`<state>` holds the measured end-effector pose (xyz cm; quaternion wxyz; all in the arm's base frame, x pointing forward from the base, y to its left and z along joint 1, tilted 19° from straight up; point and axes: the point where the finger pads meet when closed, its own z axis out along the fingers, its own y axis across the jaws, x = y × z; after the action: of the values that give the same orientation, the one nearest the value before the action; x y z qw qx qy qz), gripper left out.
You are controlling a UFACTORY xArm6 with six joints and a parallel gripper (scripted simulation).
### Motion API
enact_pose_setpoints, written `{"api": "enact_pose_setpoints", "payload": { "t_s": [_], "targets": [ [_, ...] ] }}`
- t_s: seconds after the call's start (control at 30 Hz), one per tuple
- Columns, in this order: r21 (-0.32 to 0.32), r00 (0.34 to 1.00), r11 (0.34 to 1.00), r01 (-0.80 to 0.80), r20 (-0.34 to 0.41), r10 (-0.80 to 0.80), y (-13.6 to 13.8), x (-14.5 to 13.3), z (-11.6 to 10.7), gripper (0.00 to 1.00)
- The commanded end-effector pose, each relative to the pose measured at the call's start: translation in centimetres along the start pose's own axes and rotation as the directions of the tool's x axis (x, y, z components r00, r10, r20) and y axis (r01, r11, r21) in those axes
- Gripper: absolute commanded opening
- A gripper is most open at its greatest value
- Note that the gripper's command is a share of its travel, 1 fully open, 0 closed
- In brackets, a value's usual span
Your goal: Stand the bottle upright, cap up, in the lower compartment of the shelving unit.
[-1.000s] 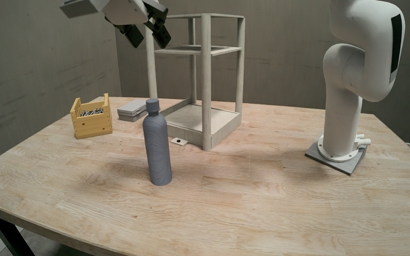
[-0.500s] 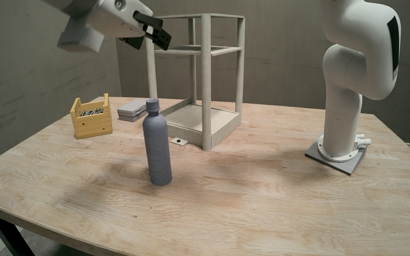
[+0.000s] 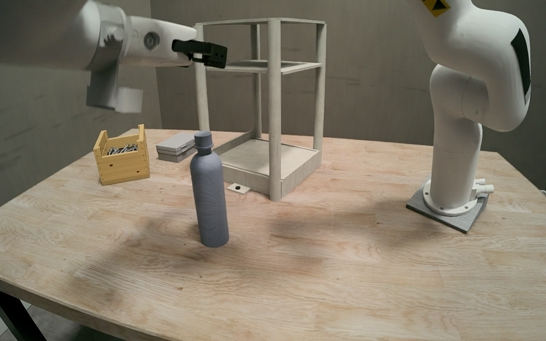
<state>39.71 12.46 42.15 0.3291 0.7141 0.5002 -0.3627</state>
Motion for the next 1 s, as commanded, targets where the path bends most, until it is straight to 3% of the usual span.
{"api": "enact_pose_setpoints", "payload": {
  "t_s": [0.0, 0.47, 0.97],
  "targets": [
    [0.006, 0.996, 1.000, 0.001, 0.091, -0.001, 0.07, -0.04, 0.03, 0.77],
    [0.006, 0.977, 1.000, 0.002, 0.213, -0.003, 0.10, 0.11, 0.09, 0.77],
    [0.006, 0.972, 1.000, 0.001, 0.237, -0.003, 0.10, 0.14, 0.07, 0.77]
  ]
}}
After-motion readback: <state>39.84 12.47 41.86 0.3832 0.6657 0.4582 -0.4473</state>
